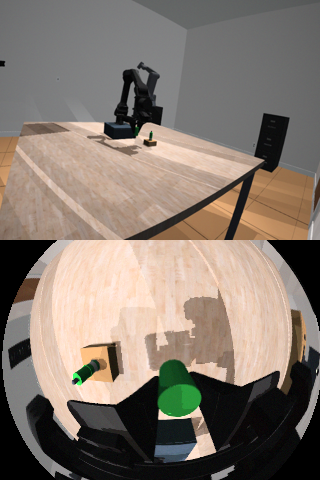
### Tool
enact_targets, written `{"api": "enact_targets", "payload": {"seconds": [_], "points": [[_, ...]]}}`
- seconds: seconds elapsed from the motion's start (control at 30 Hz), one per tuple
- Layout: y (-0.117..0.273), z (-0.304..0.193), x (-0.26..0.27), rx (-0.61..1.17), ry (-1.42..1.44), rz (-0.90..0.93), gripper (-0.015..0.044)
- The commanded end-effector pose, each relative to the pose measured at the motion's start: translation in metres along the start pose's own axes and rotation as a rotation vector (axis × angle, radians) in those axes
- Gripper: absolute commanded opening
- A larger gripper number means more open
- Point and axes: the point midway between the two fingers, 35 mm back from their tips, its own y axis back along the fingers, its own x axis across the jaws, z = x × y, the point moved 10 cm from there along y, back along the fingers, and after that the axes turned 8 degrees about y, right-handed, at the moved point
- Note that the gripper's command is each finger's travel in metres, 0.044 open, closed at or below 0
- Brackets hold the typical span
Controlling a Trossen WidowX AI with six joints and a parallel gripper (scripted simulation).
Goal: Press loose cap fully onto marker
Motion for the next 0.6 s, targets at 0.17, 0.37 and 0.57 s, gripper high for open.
{"api": "enact_targets", "payload": {"seconds": [0.17,0.37,0.57], "points": [[0.012,0.010,0.026,-0.015,-0.005,-0.007,0.0000],[0.018,0.015,0.045,-0.016,-0.005,-0.006,0.0000],[0.023,0.019,0.064,-0.016,-0.005,-0.004,0.0000]]}}
